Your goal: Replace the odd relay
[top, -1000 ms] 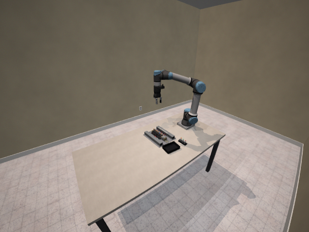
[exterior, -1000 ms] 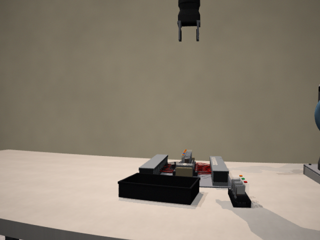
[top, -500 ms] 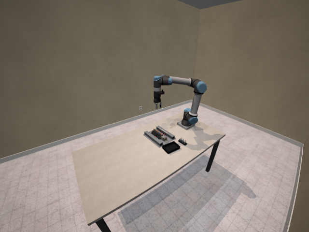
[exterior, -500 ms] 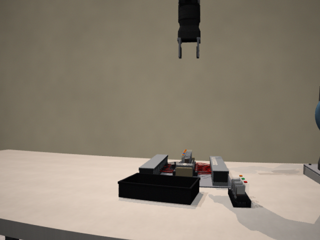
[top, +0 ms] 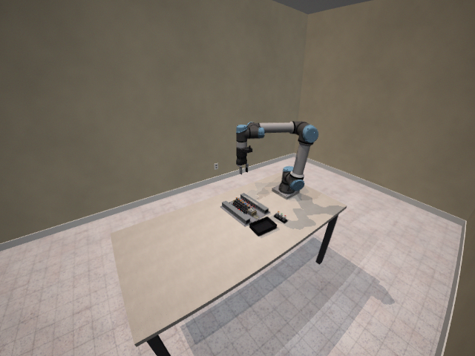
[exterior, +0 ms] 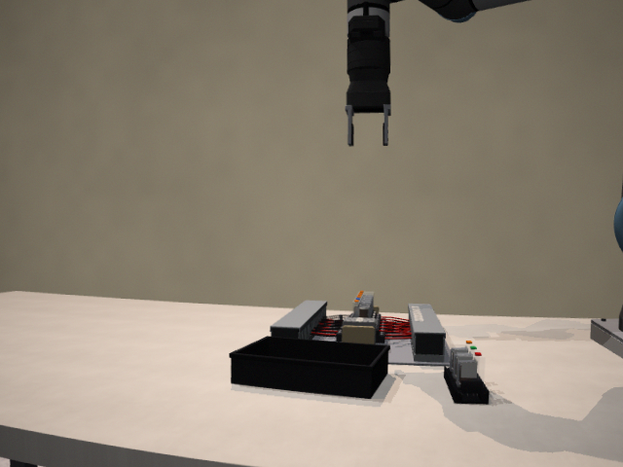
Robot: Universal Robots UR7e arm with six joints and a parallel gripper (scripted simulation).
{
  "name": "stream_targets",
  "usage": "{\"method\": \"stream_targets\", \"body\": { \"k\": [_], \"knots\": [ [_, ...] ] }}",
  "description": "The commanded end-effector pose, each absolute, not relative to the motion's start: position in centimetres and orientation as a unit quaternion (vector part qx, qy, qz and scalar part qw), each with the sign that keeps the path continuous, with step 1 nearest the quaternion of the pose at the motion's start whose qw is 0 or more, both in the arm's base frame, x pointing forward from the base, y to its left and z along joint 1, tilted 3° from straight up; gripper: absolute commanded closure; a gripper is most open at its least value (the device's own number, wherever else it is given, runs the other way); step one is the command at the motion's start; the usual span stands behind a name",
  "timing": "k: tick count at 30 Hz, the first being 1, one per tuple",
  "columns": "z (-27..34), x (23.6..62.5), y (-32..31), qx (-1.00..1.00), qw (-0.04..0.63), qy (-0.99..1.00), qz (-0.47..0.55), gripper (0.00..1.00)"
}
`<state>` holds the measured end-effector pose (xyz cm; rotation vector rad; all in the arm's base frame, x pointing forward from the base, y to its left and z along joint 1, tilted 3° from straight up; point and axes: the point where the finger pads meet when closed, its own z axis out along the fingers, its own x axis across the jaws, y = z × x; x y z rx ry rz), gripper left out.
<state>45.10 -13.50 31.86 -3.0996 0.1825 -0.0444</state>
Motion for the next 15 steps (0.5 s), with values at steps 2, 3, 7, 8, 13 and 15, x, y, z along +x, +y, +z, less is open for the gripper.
{"method": "stream_targets", "body": {
  "k": [2,3,7,8,13,15],
  "knots": [
    [31.2,45.3,-13.6,-0.998,0.015,0.059,-0.019,0.0],
    [31.2,45.3,-13.6,-0.998,0.015,0.059,-0.019,0.0],
    [31.2,45.3,-13.6,-0.998,0.015,0.059,-0.019,0.0],
    [30.1,45.3,-13.6,-0.998,0.016,0.059,-0.018,0.0],
    [25.3,45.6,-13.4,-0.998,0.015,0.059,-0.019,0.0],
    [25.3,45.6,-13.4,-0.998,0.015,0.059,-0.019,0.0]
  ]
}}
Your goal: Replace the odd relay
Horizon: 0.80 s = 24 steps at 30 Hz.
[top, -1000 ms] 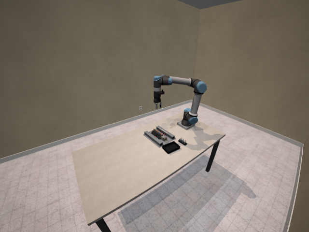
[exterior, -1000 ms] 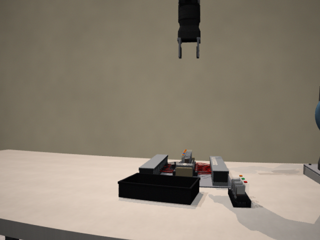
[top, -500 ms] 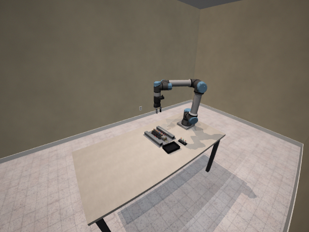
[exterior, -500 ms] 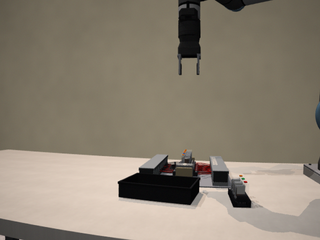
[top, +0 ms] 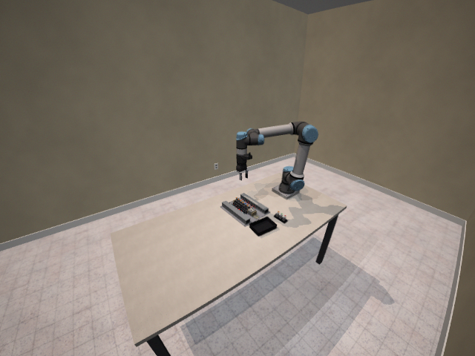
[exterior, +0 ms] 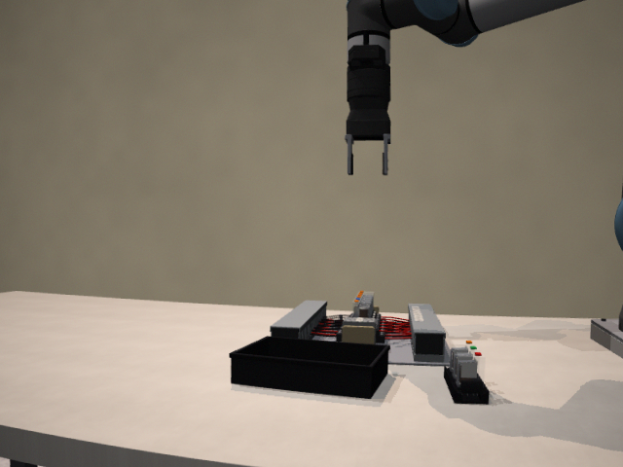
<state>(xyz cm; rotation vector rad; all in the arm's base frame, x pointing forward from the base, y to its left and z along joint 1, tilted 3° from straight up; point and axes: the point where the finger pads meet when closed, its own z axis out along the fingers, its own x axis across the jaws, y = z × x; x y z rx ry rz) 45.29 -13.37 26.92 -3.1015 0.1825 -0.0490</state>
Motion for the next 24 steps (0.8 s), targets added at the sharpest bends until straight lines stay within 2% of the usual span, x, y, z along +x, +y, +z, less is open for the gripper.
{"method": "stream_targets", "body": {
  "k": [1,9,14,24],
  "knots": [
    [25.3,45.6,-13.4,-0.998,0.015,0.059,-0.019,0.0],
    [25.3,45.6,-13.4,-0.998,0.015,0.059,-0.019,0.0],
    [19.4,45.8,-13.3,-0.998,0.015,0.059,-0.019,0.0],
    [19.4,45.8,-13.3,-0.998,0.015,0.059,-0.019,0.0]
  ]
}}
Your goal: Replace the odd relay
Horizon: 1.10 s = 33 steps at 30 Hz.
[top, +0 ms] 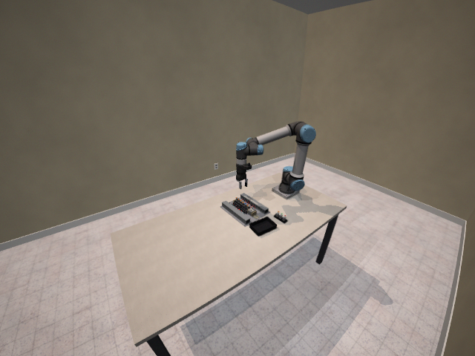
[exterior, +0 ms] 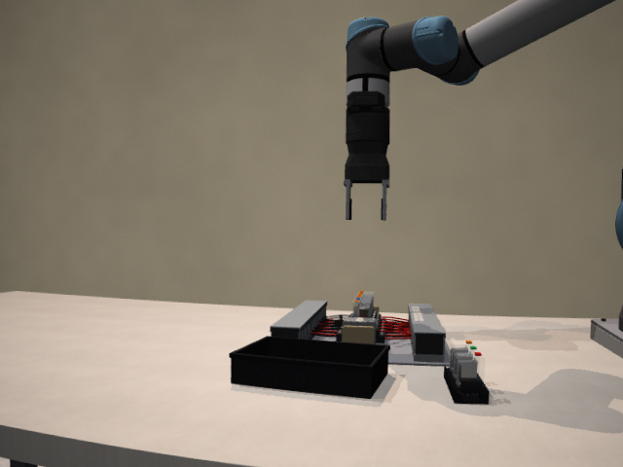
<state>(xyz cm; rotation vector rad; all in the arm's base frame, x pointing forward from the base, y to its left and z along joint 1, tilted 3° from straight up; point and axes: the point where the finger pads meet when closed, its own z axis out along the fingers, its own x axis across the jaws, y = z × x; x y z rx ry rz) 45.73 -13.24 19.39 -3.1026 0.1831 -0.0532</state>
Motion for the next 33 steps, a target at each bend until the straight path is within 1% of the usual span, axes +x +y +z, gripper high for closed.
{"method": "stream_targets", "body": {
  "k": [1,33],
  "knots": [
    [19.36,45.83,-13.3,-0.998,0.015,0.059,-0.019,0.0],
    [20.34,45.79,-13.33,-0.998,0.015,0.059,-0.019,0.0]
  ]
}}
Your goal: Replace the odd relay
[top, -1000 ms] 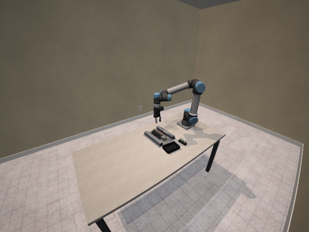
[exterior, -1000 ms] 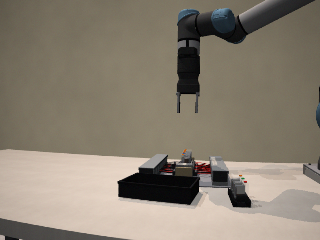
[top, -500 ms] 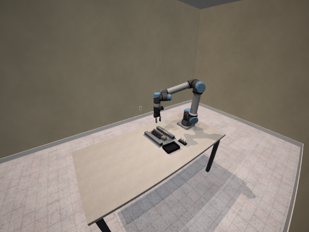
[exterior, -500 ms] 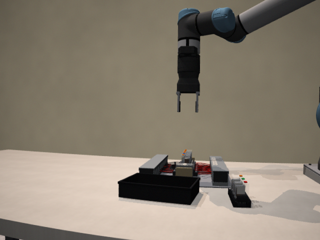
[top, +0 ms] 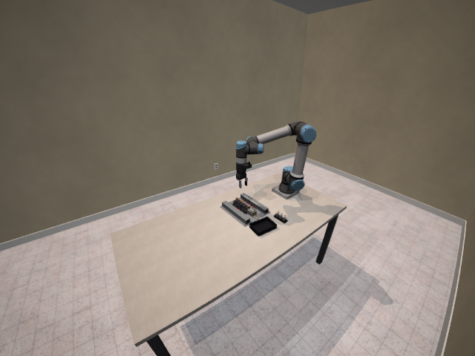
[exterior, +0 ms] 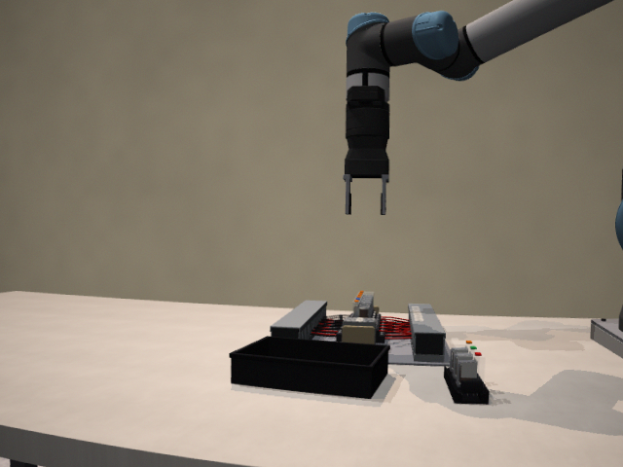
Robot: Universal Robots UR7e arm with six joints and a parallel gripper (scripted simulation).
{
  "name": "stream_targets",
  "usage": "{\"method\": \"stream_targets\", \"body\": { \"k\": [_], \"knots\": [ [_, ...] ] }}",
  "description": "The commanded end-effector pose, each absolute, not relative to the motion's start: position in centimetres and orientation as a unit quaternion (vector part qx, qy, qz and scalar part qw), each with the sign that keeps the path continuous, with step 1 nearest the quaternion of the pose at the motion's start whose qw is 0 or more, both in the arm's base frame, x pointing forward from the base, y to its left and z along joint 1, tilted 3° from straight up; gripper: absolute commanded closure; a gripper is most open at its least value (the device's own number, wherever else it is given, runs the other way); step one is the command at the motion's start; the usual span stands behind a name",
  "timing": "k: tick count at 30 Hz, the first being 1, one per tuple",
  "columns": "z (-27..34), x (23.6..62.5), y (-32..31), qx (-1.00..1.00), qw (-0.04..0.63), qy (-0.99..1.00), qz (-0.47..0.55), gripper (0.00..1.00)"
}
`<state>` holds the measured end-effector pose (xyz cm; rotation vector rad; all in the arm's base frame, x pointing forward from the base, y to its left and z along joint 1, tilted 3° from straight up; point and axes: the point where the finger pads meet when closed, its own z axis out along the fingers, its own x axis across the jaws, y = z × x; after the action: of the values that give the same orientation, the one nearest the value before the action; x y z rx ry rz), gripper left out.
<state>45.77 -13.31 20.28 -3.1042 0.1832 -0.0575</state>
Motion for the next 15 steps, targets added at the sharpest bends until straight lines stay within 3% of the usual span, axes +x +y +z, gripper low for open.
{"method": "stream_targets", "body": {
  "k": [1,15],
  "knots": [
    [20.34,45.79,-13.33,-0.998,0.015,0.059,-0.019,0.0],
    [20.65,45.77,-13.33,-0.998,0.015,0.059,-0.019,0.0]
  ]
}}
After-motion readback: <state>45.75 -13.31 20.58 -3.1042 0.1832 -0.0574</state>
